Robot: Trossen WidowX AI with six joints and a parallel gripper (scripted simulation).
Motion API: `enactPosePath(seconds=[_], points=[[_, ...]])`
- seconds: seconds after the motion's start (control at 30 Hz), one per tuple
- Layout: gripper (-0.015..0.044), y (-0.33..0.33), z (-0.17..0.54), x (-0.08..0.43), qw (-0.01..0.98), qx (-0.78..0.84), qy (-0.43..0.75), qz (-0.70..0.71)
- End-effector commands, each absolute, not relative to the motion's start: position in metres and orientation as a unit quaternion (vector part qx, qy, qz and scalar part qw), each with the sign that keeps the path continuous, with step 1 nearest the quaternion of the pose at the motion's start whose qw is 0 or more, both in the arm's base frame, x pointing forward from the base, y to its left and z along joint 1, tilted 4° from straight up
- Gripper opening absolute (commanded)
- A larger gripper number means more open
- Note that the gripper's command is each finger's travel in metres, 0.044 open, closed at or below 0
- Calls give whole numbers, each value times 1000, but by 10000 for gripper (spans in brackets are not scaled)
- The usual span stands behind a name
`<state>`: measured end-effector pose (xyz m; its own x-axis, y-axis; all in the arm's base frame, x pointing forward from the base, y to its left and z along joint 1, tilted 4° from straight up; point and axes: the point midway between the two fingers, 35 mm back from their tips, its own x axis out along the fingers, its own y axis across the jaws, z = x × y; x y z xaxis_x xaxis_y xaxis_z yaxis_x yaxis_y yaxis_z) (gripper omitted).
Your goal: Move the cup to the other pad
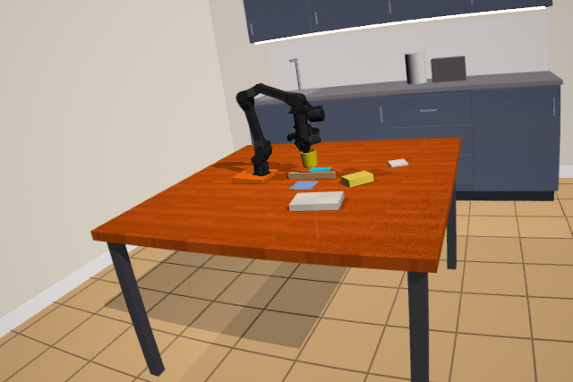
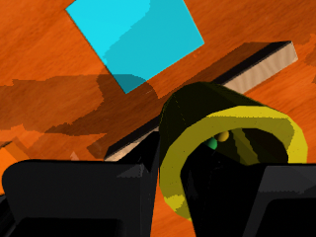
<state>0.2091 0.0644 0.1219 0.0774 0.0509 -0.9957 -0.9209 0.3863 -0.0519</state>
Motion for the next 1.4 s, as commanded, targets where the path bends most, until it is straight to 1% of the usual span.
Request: enactPosePath(seconds=[0.0,1.37], points=[[0,70,123,208,621,-393,556,389],[0,132,126,191,622,-391,555,391]])
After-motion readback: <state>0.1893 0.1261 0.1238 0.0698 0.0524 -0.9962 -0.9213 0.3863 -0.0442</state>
